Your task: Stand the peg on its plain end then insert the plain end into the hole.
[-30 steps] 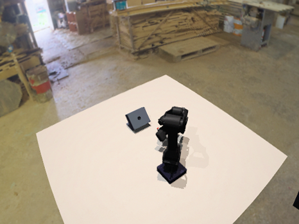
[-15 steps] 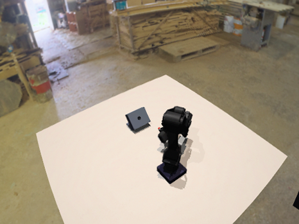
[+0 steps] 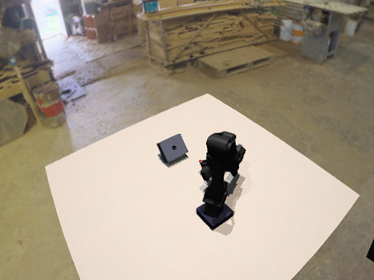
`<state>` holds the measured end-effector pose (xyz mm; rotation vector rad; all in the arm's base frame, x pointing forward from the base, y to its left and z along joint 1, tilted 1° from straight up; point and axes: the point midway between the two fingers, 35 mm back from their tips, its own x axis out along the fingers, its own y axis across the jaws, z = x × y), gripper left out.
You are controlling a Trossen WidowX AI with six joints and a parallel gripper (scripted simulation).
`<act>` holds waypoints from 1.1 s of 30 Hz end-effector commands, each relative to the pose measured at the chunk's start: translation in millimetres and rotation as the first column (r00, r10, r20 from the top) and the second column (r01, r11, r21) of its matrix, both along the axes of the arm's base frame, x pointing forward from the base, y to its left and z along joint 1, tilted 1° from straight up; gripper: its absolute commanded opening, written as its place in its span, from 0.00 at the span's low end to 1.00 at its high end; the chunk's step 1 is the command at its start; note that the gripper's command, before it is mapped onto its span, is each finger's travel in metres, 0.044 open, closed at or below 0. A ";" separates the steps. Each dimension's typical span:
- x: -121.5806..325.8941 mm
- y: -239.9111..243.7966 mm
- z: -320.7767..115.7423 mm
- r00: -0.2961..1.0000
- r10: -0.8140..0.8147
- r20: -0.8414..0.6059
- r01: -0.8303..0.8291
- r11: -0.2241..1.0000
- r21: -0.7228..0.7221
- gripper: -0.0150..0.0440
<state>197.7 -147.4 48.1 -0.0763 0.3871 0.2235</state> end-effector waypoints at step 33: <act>-15.9 -2.6 -4.7 0.984 0.000 0.179 -0.009 0.999 0.050 0.34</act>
